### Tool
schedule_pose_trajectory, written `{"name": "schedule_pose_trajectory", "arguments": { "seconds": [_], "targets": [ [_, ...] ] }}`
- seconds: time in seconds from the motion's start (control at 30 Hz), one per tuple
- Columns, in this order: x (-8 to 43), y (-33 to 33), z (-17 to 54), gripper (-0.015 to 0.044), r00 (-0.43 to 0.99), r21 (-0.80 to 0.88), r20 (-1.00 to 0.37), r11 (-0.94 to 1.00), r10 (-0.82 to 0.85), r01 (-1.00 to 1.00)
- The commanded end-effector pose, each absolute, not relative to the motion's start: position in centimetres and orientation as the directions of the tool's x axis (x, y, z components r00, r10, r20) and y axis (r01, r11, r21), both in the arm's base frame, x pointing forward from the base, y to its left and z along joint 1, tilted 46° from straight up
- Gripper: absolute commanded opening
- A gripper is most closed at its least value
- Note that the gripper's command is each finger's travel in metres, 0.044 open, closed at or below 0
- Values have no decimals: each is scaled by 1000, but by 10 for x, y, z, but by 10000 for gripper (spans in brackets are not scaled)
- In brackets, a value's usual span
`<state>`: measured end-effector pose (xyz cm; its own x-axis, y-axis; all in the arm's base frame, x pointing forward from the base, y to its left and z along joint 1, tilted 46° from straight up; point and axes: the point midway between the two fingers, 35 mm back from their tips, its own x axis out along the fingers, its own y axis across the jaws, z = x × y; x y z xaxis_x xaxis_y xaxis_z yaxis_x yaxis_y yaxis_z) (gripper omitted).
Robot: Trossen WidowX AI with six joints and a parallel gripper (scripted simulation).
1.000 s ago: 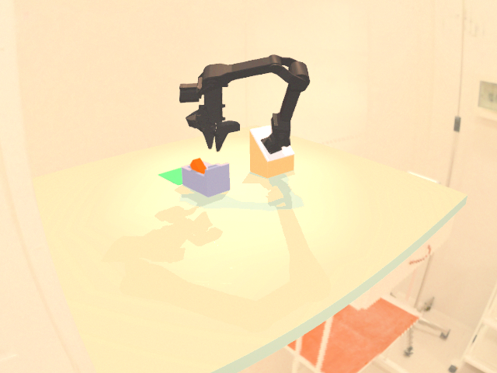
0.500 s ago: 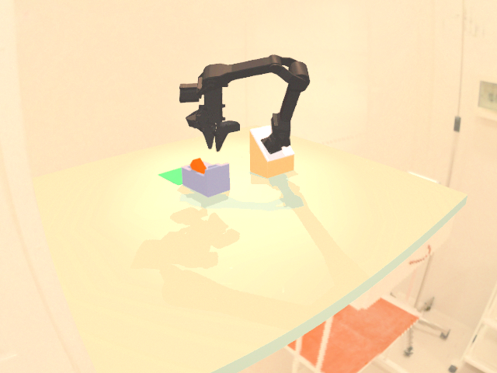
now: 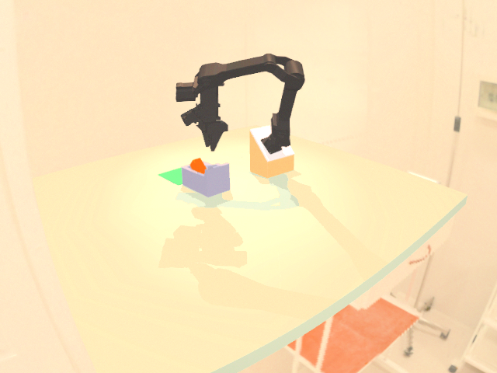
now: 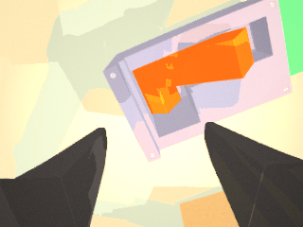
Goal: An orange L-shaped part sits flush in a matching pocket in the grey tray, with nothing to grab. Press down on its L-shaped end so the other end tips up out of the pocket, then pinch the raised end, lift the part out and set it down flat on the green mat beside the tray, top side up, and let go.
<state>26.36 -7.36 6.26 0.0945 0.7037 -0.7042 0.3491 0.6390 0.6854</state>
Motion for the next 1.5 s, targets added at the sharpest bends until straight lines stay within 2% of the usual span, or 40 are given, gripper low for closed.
{"name": "schedule_pose_trajectory", "arguments": {
  "seconds": [0.0,0.13,0.23,0.3,1.47],
  "targets": [
    [266,-89,48,280,88,546,-707,462,702,699],
    [268,-104,35,280,85,309,-707,199,702,930],
    [268,-115,24,280,83,106,-707,-10,703,994],
    [268,-117,22,280,82,57,-706,-59,703,997],
    [273,-83,-13,280,83,58,-706,-60,704,997]
  ]
}}
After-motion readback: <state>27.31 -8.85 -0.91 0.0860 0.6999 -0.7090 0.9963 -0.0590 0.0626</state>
